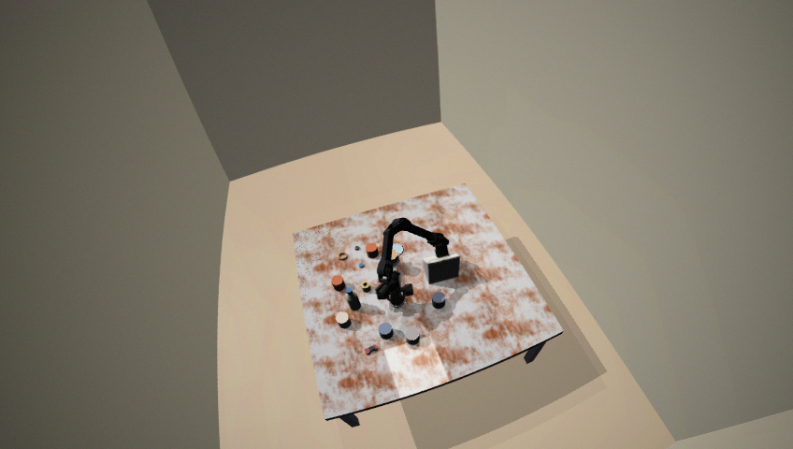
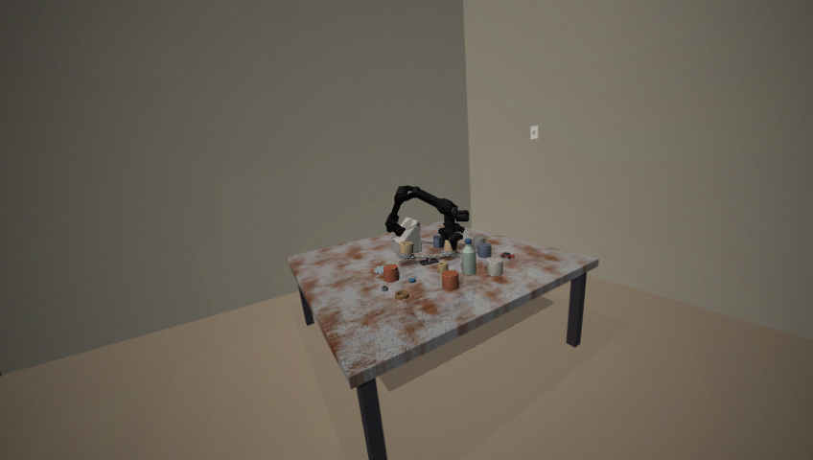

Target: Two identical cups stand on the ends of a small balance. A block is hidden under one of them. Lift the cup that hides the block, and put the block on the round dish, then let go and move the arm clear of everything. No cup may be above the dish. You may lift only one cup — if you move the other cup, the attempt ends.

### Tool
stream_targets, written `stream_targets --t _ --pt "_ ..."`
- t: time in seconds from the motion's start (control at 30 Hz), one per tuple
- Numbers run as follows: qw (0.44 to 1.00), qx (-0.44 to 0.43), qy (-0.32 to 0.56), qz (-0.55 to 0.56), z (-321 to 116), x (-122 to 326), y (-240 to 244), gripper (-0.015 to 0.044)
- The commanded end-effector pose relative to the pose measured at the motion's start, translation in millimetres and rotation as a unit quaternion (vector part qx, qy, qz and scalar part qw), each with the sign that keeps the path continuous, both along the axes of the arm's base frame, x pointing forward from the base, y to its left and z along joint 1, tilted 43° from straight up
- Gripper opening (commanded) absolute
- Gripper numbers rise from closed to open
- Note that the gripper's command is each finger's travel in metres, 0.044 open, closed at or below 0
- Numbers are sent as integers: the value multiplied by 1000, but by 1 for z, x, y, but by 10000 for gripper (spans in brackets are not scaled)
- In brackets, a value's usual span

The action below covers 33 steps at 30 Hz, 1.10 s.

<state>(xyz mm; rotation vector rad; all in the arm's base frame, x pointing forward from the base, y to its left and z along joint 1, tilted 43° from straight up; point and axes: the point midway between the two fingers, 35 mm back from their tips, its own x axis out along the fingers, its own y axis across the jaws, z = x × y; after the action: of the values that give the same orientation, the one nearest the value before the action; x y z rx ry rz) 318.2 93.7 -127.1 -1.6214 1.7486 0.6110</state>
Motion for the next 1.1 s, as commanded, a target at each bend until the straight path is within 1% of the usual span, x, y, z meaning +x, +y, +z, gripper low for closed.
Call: stream_targets --t 0.0,1.07 --pt "1000 2 -4 -1 5 3 6 0" --pt "1000 4 -4 -1 32 6 35 0"
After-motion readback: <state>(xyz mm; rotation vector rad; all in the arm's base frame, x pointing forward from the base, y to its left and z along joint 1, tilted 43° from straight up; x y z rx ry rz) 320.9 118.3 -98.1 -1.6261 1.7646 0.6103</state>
